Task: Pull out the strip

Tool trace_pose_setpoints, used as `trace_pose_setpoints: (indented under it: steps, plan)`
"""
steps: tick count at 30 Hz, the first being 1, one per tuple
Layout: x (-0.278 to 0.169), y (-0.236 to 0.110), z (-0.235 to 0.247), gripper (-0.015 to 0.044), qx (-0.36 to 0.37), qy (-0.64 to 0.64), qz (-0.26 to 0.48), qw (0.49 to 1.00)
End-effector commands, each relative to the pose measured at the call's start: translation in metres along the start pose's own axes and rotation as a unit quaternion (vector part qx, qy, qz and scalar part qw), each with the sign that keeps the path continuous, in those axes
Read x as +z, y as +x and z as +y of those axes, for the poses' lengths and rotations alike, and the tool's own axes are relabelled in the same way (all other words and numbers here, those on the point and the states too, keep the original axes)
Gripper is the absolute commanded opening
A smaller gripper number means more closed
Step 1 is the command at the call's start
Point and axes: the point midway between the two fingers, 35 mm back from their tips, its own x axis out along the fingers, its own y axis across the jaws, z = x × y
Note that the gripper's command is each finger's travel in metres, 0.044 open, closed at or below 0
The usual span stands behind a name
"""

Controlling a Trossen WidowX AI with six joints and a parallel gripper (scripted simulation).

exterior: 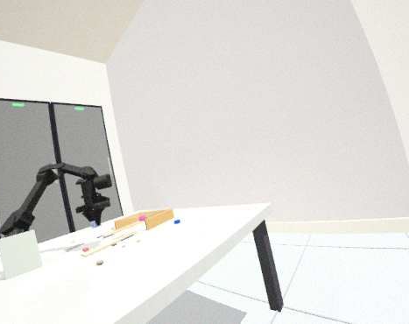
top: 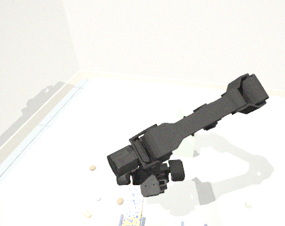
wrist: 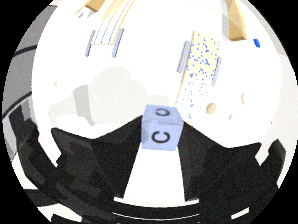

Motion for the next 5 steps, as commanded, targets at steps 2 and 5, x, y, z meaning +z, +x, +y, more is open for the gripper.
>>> trace_pose_setpoints:
  steps: [2,5]
  plan:
    - [0.0007,-0.0014,-0.0008,0.0,-0.003,-0.004,0.001,1.0]
    - [0.0007,-0.0014,-0.0008,0.0,-0.003,-0.004,0.001,1.0]
